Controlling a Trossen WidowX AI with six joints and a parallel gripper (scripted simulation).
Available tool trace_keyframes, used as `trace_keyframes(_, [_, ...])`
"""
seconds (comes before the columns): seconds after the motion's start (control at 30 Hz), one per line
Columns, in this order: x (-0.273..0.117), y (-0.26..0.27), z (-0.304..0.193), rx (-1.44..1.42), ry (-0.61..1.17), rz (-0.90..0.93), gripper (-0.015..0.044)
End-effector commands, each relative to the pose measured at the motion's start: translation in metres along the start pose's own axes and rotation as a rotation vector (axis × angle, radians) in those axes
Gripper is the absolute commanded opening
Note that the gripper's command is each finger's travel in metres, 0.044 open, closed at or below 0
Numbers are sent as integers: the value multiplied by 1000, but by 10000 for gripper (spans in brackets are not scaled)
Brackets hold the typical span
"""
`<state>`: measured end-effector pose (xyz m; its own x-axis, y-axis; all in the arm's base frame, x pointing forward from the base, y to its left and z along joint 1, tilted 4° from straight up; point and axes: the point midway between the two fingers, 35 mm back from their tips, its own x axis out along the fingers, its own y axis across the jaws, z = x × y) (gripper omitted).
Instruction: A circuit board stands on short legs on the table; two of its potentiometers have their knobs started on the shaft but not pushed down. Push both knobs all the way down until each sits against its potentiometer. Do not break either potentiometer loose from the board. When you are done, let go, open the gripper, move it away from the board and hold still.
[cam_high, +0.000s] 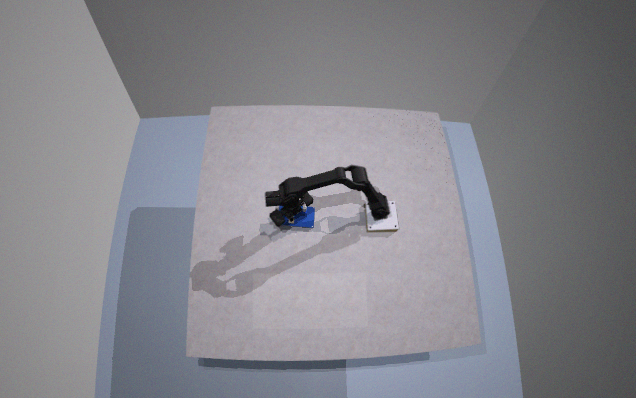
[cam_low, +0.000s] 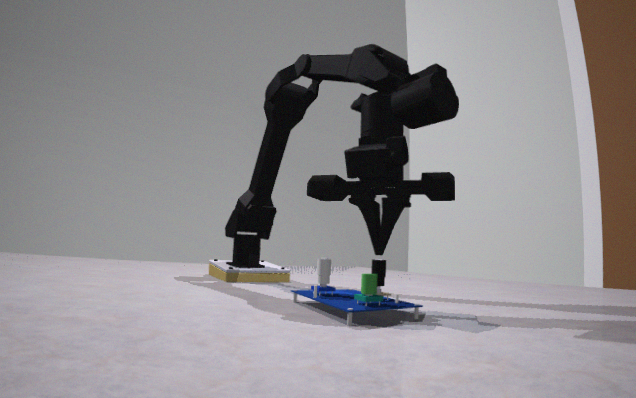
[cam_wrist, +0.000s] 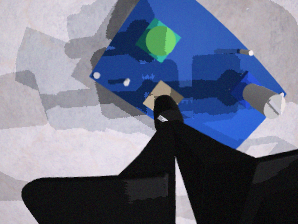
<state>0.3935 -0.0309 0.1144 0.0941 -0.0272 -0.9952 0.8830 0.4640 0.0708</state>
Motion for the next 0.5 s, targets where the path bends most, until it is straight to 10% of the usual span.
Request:
trace_keyframes(0.0, [2, 0, 0, 7, 2, 2, 0])
trace_keyframes(0.47, [4, 0, 0, 7, 2, 2, 0])
